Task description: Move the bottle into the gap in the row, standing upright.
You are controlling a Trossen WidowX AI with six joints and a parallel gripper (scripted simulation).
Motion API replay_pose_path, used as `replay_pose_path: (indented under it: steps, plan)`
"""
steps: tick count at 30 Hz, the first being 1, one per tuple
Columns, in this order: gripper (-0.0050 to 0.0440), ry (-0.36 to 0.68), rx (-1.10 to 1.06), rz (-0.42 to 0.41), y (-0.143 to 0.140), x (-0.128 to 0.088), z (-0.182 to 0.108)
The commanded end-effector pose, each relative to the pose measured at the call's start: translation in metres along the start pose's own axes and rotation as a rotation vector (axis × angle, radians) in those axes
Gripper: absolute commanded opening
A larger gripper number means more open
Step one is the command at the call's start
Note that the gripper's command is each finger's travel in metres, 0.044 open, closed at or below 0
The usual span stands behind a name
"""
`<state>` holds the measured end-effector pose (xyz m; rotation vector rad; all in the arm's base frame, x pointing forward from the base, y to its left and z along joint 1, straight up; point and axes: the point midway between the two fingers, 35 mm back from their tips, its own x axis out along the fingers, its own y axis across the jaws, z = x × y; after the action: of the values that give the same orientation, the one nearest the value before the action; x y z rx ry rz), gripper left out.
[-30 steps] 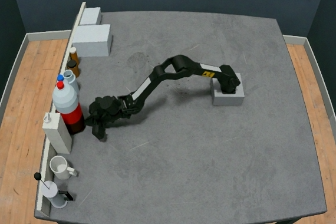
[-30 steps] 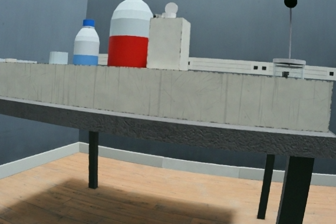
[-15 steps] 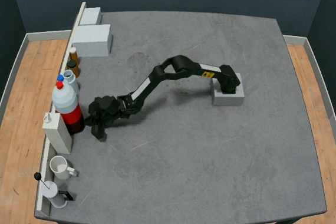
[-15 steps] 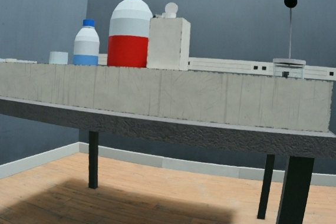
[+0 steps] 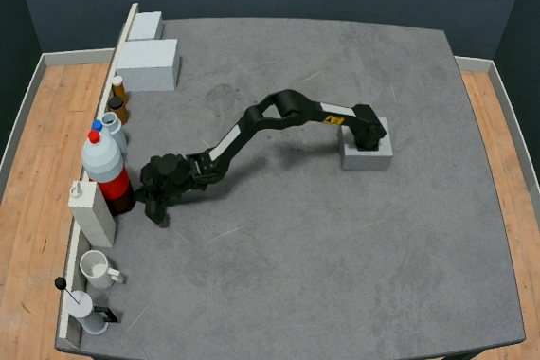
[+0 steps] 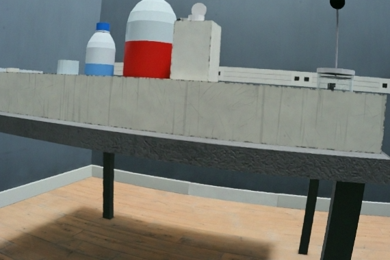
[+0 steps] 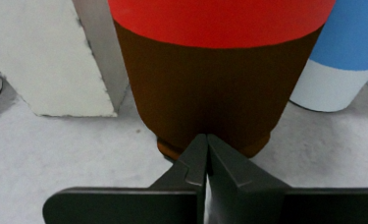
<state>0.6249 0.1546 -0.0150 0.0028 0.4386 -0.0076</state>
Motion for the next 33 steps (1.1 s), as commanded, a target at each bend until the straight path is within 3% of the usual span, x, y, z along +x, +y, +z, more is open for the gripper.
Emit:
replay_pose_path:
  steps: [1, 33]
  plan:
    - [-0.005, -0.023, 0.005, -0.006, -0.005, 0.005, 0.014]
    - [-0.005, -0.035, 0.014, -0.002, 0.004, -0.021, 0.013]
